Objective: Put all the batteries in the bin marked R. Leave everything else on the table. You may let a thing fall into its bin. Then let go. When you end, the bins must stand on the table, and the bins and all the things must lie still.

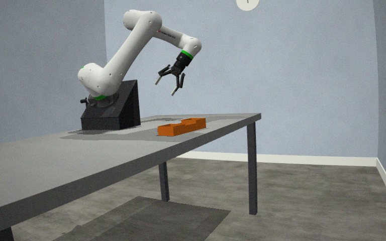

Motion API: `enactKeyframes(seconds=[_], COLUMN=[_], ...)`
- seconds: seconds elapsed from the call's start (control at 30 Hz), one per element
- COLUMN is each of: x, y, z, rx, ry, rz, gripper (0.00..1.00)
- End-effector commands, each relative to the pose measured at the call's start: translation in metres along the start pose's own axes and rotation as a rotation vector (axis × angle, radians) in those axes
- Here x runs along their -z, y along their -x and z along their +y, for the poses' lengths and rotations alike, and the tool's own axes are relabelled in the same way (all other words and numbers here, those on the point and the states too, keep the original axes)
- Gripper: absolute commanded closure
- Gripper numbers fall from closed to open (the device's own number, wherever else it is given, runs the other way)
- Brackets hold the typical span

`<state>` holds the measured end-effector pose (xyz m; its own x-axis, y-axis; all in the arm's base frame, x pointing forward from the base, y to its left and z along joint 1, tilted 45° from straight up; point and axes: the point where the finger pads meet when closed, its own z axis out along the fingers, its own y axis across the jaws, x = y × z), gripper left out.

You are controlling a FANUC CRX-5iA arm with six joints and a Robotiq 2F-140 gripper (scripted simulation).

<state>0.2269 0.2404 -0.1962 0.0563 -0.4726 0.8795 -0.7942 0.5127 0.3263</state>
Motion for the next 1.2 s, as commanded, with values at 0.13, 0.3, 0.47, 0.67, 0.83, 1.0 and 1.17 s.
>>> enactKeyframes(seconds=[0.13, 0.3, 0.47, 0.67, 0.83, 1.0, 1.17], x=[0.000, 0.000, 0.000, 0.009, 0.017, 0.027, 0.033], y=[0.000, 0.000, 0.000, -0.015, -0.032, -0.054, -0.071], z=[0.000, 0.000, 0.000, -0.013, -0.027, -0.046, -0.059], rx=[0.000, 0.000, 0.000, 0.070, 0.140, 0.254, 0.324], ry=[0.000, 0.000, 0.000, -0.024, -0.050, -0.097, -0.128], rz=[0.000, 0.000, 0.000, -0.025, -0.048, -0.078, -0.093], gripper=[0.00, 0.00, 0.00, 0.95, 0.95, 0.95, 0.95])
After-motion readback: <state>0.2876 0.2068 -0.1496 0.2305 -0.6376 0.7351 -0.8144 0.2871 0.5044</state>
